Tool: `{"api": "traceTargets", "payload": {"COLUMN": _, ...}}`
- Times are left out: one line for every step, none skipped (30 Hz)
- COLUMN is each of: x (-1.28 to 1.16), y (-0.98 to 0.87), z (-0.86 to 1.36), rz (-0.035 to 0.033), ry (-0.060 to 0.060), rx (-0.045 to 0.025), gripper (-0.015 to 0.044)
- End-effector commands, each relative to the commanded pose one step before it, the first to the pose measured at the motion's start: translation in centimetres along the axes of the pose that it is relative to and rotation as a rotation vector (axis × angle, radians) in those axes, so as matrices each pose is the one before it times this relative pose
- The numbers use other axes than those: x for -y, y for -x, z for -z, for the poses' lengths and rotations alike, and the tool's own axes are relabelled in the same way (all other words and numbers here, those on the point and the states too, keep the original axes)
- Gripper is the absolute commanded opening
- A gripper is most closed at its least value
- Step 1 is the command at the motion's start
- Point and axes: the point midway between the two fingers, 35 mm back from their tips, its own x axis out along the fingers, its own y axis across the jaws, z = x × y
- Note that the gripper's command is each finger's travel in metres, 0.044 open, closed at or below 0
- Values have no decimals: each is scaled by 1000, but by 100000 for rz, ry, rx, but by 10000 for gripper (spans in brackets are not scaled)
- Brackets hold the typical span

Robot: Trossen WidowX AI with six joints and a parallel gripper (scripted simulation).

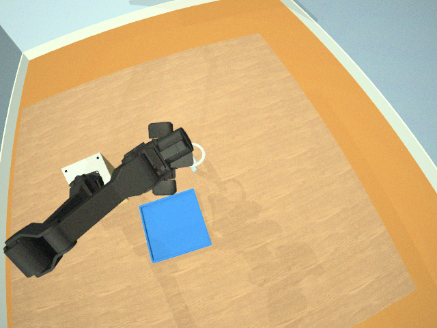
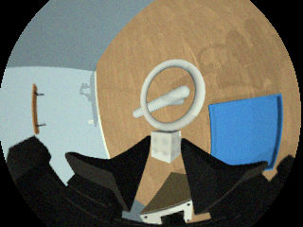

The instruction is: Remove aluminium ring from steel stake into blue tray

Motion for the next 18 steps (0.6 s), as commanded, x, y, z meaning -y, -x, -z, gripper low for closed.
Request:
{"api": "traceTargets", "payload": {"x": 342, "y": 517, "z": -72, "rz": -3609, "ry": 5242, "rx": -2220, "gripper": 0}}
{"api": "traceTargets", "payload": {"x": 82, "y": 117, "z": 15, "rz": -826, "ry": 1263, "rx": -538, "gripper": 0}}
{"api": "traceTargets", "payload": {"x": 80, "y": 120, "z": 18, "rz": -839, "ry": 1259, "rx": -512, "gripper": 0}}
{"api": "traceTargets", "payload": {"x": 78, "y": 123, "z": 20, "rz": -853, "ry": 1258, "rx": -487, "gripper": 0}}
{"api": "traceTargets", "payload": {"x": 76, "y": 126, "z": 22, "rz": -865, "ry": 1255, "rx": -461, "gripper": 0}}
{"api": "traceTargets", "payload": {"x": 73, "y": 129, "z": 24, "rz": -877, "ry": 1253, "rx": -435, "gripper": 0}}
{"api": "traceTargets", "payload": {"x": 71, "y": 131, "z": 26, "rz": -888, "ry": 1250, "rx": -408, "gripper": 0}}
{"api": "traceTargets", "payload": {"x": 69, "y": 134, "z": 28, "rz": -898, "ry": 1248, "rx": -382, "gripper": 0}}
{"api": "traceTargets", "payload": {"x": 66, "y": 137, "z": 30, "rz": -908, "ry": 1246, "rx": -354, "gripper": 0}}
{"api": "traceTargets", "payload": {"x": 64, "y": 140, "z": 31, "rz": -917, "ry": 1244, "rx": -327, "gripper": 0}}
{"api": "traceTargets", "payload": {"x": 61, "y": 142, "z": 33, "rz": -925, "ry": 1242, "rx": -299, "gripper": 0}}
{"api": "traceTargets", "payload": {"x": 58, "y": 145, "z": 35, "rz": -932, "ry": 1240, "rx": -271, "gripper": 0}}
{"api": "traceTargets", "payload": {"x": 55, "y": 147, "z": 36, "rz": -937, "ry": 1236, "rx": -243, "gripper": 0}}
{"api": "traceTargets", "payload": {"x": 53, "y": 150, "z": 37, "rz": -944, "ry": 1235, "rx": -215, "gripper": 0}}
{"api": "traceTargets", "payload": {"x": 50, "y": 152, "z": 39, "rz": -949, "ry": 1234, "rx": -187, "gripper": 0}}
{"api": "traceTargets", "payload": {"x": 46, "y": 155, "z": 40, "rz": -953, "ry": 1232, "rx": -158, "gripper": 0}}
{"api": "traceTargets", "payload": {"x": 43, "y": 157, "z": 41, "rz": -956, "ry": 1230, "rx": -130, "gripper": 0}}
{"api": "traceTargets", "payload": {"x": 33, "y": 130, "z": 34, "rz": -785, "ry": 1006, "rx": -85, "gripper": 0}}
